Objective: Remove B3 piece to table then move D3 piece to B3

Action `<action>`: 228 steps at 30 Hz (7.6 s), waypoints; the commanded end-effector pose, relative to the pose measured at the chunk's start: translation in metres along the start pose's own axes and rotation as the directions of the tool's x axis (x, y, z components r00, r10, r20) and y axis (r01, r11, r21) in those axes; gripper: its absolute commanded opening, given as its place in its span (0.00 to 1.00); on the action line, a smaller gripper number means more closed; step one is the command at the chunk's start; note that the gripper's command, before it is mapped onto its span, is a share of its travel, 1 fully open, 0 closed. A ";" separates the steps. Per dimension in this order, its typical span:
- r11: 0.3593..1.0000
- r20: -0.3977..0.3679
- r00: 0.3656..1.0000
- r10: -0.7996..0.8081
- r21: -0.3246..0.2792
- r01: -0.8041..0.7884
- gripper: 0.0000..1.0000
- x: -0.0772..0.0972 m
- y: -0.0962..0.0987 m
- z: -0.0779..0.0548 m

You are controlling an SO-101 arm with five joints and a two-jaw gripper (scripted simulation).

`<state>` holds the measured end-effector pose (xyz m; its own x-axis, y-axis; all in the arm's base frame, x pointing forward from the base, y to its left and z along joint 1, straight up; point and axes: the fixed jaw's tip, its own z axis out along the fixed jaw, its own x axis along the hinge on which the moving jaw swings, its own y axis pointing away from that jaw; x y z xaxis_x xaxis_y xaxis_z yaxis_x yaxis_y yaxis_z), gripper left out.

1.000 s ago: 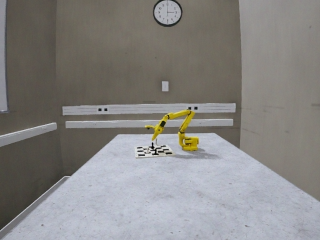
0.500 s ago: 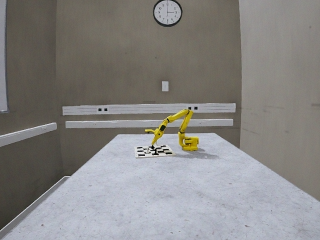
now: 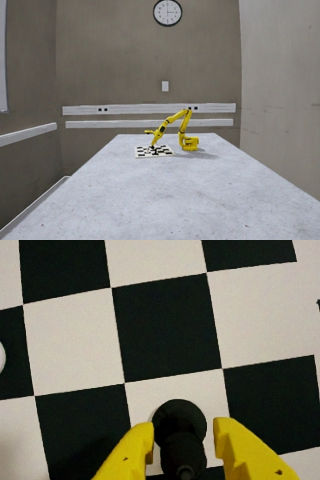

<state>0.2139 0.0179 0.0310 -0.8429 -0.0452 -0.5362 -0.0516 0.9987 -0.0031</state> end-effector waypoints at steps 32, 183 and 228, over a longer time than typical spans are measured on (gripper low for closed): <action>1.000 -0.021 1.000 -0.003 -0.007 0.003 0.10 0.009 0.002 0.003; 1.000 -0.020 1.000 0.013 0.013 -0.013 0.00 -0.024 -0.006 -0.042; 0.937 0.012 0.954 -0.301 -0.184 0.298 0.00 -0.019 0.074 -0.052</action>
<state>0.1967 0.0863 0.0832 -0.7917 -0.3310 -0.5135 -0.3808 0.9246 -0.0088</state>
